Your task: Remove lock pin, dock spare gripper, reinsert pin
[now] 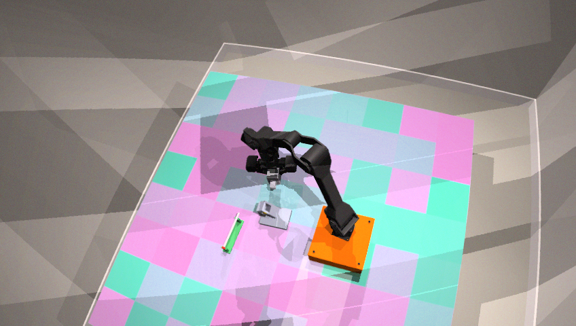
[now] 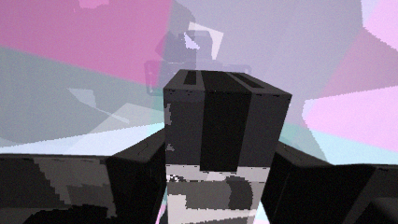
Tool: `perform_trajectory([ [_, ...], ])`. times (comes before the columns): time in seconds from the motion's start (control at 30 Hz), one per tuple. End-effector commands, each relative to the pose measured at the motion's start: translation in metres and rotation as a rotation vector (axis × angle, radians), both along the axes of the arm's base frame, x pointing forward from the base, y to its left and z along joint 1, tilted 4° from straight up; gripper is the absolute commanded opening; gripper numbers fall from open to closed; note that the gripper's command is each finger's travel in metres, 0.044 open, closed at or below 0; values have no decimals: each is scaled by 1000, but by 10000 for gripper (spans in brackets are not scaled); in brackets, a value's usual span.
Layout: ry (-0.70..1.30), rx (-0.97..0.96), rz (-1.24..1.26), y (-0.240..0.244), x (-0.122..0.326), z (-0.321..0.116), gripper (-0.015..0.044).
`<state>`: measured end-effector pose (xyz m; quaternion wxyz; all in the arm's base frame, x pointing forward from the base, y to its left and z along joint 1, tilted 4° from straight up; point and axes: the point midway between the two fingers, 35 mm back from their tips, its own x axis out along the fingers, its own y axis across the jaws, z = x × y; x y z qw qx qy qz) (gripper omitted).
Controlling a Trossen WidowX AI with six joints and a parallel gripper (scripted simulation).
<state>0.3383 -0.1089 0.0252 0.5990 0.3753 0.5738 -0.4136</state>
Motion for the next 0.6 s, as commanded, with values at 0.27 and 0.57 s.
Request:
perform_trajectory([
  [0.27, -39, -2, -317, -1, -7, 6, 0],
  [0.57, -55, 0, -547, -2, -13, 7, 0],
])
